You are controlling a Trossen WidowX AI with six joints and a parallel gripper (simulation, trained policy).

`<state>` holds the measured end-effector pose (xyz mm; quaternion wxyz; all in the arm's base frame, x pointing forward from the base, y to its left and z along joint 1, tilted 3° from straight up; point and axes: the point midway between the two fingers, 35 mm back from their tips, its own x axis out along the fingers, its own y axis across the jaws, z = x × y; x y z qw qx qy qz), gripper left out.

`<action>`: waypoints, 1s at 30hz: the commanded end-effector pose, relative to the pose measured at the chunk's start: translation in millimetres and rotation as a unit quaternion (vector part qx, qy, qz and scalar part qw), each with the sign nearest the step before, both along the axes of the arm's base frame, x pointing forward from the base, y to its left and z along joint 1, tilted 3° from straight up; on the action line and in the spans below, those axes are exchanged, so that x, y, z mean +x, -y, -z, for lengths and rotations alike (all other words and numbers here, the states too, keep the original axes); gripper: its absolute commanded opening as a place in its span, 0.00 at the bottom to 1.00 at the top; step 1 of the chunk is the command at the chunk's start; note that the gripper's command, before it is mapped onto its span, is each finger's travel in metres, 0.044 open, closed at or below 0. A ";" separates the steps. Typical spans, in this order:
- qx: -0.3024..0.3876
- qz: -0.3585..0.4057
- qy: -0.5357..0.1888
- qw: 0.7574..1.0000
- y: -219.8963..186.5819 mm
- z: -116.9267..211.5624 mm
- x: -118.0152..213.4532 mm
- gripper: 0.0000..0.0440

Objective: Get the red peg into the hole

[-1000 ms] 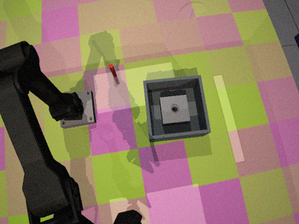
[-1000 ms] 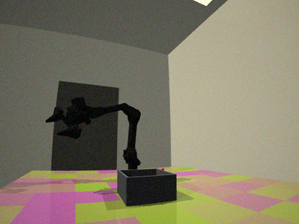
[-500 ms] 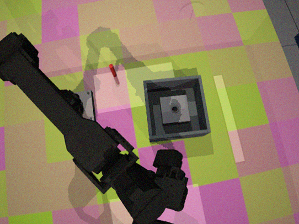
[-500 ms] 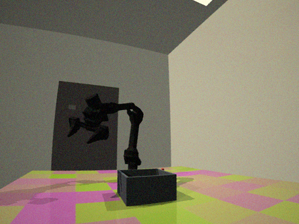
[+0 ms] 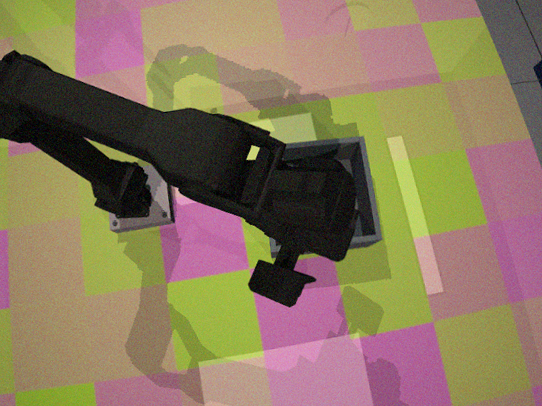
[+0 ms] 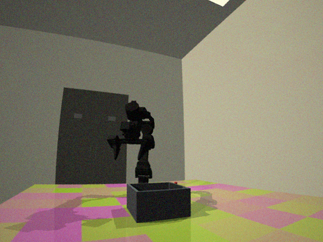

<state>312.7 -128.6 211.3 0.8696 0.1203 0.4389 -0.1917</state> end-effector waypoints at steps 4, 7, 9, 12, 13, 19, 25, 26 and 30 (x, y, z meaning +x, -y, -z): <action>0.053 0.019 -0.035 0.998 -58.6 6.2 -13.9 1.00; 0.075 0.028 -0.056 0.995 -83.7 10.4 -23.9 1.00; 0.087 0.035 -0.070 0.993 -99.1 13.4 -31.6 1.00; 0.103 0.046 -0.093 0.989 -120.2 17.9 -44.5 1.00; 0.107 0.050 -0.100 0.988 -126.7 19.4 -49.0 1.00; 0.127 0.077 -0.146 0.978 -160.7 29.1 -77.3 1.00; 0.135 0.106 -0.188 0.967 -188.5 40.5 -104.9 1.00; 0.136 0.110 -0.195 0.965 -192.8 42.7 -109.3 1.00; 0.137 0.127 -0.220 0.957 -209.3 52.4 -125.8 1.00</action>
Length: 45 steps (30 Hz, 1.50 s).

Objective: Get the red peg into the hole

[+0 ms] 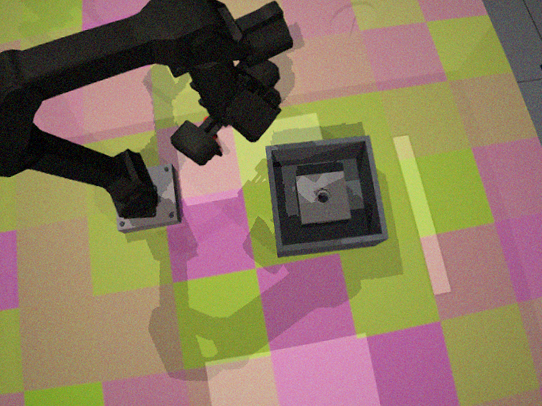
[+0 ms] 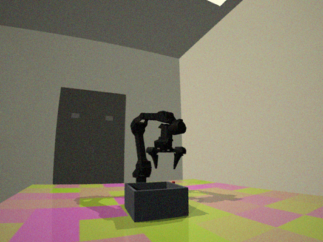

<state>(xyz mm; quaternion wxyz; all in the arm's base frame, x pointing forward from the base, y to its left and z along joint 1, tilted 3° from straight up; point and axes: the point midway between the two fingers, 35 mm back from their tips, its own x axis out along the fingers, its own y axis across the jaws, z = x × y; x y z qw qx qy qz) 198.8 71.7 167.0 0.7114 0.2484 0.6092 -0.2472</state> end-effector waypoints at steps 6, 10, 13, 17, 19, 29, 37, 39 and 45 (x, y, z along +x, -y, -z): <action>-0.002 0.021 -0.055 0.998 -31.5 26.6 -31.9 1.00; -0.002 0.023 -0.065 0.998 -44.7 41.3 -40.1 1.00; -0.002 0.023 -0.066 0.998 -53.3 53.5 -43.7 1.00; -0.003 0.021 -0.062 0.998 -62.8 71.3 -46.0 1.00; -0.003 0.020 -0.058 0.998 -66.6 80.9 -46.4 1.00; -0.006 0.002 -0.037 0.999 -75.8 122.6 -45.1 0.95; -0.020 -0.010 -0.055 0.998 -72.3 144.5 -49.1 0.50; -0.023 -0.009 -0.059 0.998 -71.8 146.4 -49.3 0.39; -0.039 -0.006 -0.073 0.997 -70.0 148.9 -50.2 0.08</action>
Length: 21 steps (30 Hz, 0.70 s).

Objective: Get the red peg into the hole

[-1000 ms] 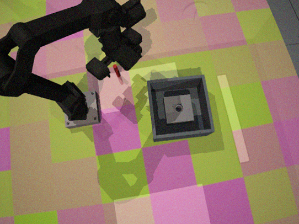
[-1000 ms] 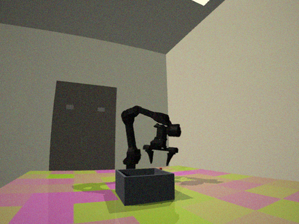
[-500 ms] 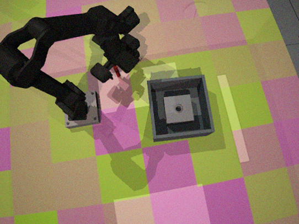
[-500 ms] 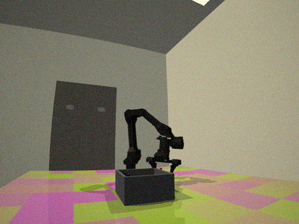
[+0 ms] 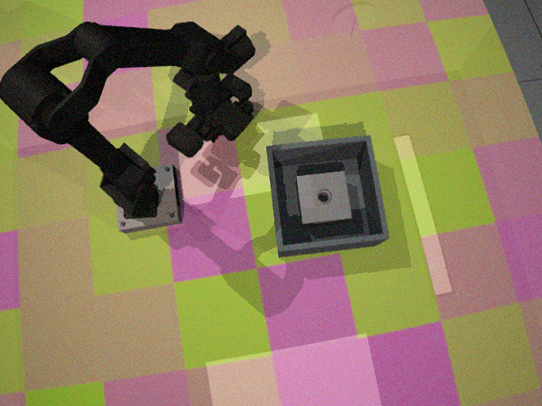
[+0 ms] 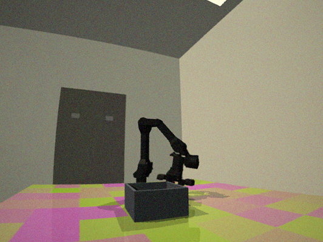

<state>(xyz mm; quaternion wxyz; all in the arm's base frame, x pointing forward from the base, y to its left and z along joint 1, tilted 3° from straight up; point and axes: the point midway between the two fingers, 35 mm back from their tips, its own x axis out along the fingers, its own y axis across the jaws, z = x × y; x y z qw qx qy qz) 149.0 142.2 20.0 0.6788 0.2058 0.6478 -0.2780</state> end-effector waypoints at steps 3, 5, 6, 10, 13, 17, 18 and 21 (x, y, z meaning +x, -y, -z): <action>-0.014 -0.006 0.002 1.000 0.8 -5.4 5.2 0.02; -0.014 -0.011 0.012 1.000 0.0 -13.4 9.6 0.00; -0.015 -0.013 0.016 1.000 0.0 -17.8 11.5 0.00; -0.017 -0.018 0.032 0.999 1.3 -38.2 18.9 0.00; -0.016 -0.016 0.046 0.999 2.1 -55.3 25.4 0.00; -0.014 -0.006 0.067 0.998 4.4 -77.5 35.3 0.00; -0.014 -0.002 0.072 0.997 5.4 -82.7 37.9 0.00; -0.015 0.013 0.087 0.996 9.7 -96.6 45.8 0.00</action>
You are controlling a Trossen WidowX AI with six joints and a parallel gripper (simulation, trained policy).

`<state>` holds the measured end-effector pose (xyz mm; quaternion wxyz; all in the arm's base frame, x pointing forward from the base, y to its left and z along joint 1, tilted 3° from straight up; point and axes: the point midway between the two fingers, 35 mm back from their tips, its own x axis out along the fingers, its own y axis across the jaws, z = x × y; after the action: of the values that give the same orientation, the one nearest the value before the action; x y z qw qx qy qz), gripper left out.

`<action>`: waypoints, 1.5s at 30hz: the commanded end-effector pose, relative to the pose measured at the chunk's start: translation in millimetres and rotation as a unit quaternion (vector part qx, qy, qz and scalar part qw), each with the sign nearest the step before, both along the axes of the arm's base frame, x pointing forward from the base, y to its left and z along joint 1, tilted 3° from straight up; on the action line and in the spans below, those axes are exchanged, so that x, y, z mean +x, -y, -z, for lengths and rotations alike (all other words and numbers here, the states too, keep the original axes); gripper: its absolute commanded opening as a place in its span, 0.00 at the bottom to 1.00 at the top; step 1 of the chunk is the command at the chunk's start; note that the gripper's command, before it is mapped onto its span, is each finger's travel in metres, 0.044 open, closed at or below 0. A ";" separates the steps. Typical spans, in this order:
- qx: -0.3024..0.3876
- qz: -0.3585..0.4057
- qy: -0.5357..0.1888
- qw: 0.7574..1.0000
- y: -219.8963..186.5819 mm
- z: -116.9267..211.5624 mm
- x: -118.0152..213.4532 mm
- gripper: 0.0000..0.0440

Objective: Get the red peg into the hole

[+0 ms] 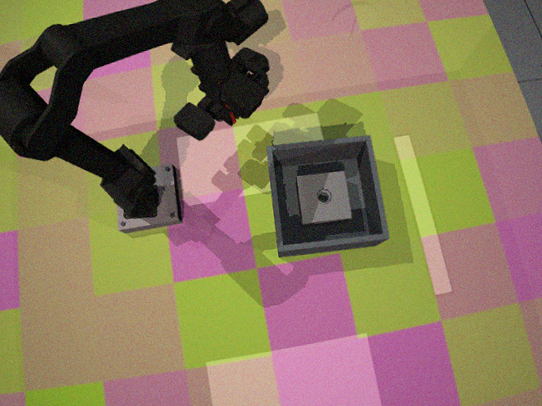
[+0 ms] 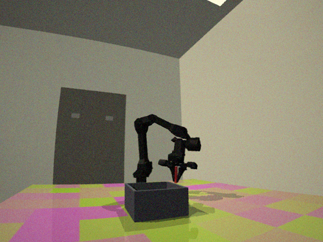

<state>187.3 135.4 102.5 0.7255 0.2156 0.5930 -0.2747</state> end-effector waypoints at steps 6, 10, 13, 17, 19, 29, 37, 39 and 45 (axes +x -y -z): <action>-0.002 0.047 0.044 0.998 15.7 -29.3 26.3 0.00; -0.004 0.072 0.062 0.995 25.9 -37.6 41.7 0.00; -0.007 0.090 0.074 0.993 34.6 -42.4 53.2 0.00; -0.011 0.111 0.088 0.990 47.6 -47.0 68.6 0.00; -0.013 0.120 0.094 0.988 54.6 -48.5 76.1 0.00; -0.027 0.149 0.113 0.982 92.1 -46.3 111.3 0.00; -0.033 0.146 0.112 0.982 120.4 -34.6 135.2 0.00; -0.033 0.142 0.109 0.983 126.4 -30.5 139.9 0.00; -0.031 0.120 0.096 0.988 141.4 -17.7 150.4 0.01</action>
<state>332.7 -0.7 124.9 0.7461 0.2931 0.4744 -0.3638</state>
